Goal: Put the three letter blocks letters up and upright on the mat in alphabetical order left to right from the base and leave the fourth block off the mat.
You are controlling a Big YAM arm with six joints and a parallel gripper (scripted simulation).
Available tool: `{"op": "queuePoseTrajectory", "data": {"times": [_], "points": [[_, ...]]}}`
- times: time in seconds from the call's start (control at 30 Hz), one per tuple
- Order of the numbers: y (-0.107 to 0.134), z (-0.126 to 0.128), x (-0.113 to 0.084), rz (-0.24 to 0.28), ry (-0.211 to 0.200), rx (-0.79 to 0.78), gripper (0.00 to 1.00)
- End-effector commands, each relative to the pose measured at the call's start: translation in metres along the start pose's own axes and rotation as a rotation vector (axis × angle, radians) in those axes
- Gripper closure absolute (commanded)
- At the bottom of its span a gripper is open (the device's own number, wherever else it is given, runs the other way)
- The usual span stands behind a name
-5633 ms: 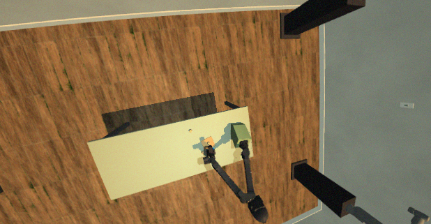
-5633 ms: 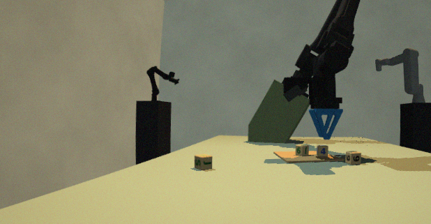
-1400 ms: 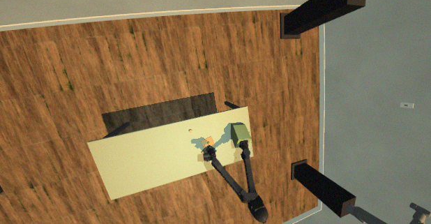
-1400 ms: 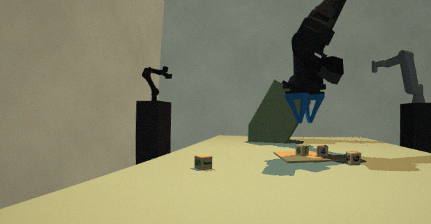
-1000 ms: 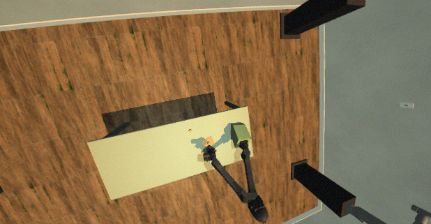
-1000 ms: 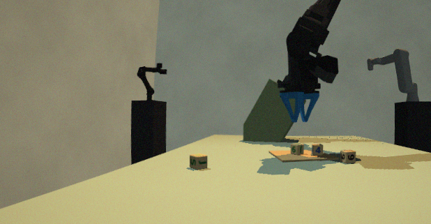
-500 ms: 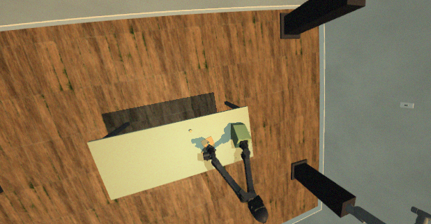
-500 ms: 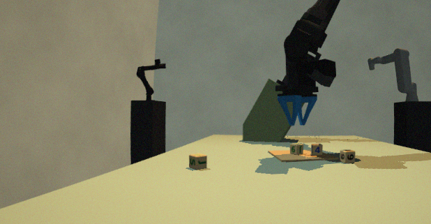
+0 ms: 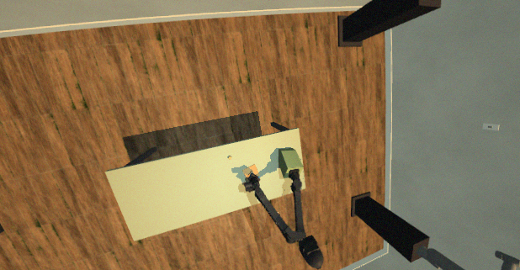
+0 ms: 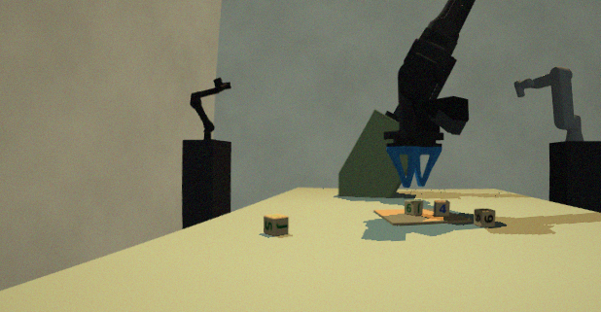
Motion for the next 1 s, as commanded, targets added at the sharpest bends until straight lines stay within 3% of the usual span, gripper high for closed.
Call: {"op": "queuePoseTrajectory", "data": {"times": [0.0,0.3,0.43,0.5,0.53,0.97], "points": [[-0.007,-0.002,0.003,-0.010,0.012,-0.003,0.59],[-0.012,-0.006,0.009,-0.018,0.026,-0.012,0.59],[-0.007,-0.004,0.018,-0.008,0.011,-0.002,0.59],[-0.007,-0.004,0.018,-0.008,0.011,-0.002,0.59],[-0.013,-0.007,0.008,-0.020,0.030,-0.009,0.59],[-0.009,-0.006,0.016,-0.014,0.020,-0.005,0.59]]}}
Point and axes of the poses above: the point where the finger pads meet when closed, its own x axis out along the fingers, its own z axis across the jaws, y = z × x, the point moved 2 cm from there along -x, back along the fingers, and after that the axes turned 12 degrees about -x, right-handed, at the moved point
